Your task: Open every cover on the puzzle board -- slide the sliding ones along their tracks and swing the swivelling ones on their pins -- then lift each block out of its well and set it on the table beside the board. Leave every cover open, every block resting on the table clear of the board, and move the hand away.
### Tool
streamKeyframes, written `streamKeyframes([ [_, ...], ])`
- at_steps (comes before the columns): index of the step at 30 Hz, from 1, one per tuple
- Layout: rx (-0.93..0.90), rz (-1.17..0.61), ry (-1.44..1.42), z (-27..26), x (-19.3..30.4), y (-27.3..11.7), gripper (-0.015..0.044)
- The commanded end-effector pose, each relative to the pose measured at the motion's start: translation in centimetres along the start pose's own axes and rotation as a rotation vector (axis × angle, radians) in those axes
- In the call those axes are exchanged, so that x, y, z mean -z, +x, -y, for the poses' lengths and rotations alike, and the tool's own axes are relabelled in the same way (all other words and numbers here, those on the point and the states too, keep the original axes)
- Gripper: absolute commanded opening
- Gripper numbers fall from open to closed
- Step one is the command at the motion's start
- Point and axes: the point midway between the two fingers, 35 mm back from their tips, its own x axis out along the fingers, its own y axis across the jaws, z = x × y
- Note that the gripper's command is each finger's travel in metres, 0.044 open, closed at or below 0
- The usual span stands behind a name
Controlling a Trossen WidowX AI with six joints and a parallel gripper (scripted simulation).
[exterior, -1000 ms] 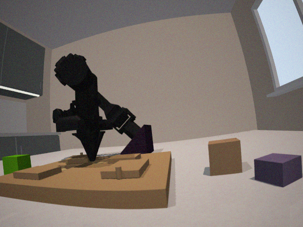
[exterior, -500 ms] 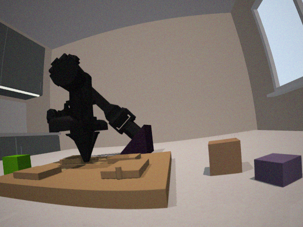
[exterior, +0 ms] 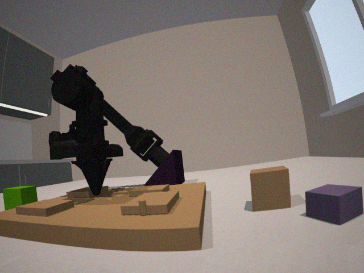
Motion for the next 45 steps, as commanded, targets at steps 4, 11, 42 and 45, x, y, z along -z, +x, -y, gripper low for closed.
streamKeyframes([
  [4,-0.006,0.001,0.003,-0.3,-0.2,-0.9,0.0],
  [11,-0.006,0.0,0.002,-0.4,-0.2,-1.9,0.0],
  [42,-0.004,0.0,-0.485,-1.4,1.4,-4.8,0.0],
  [45,-0.007,-0.002,-0.806,-2.0,2.4,-5.0,0.0],
])
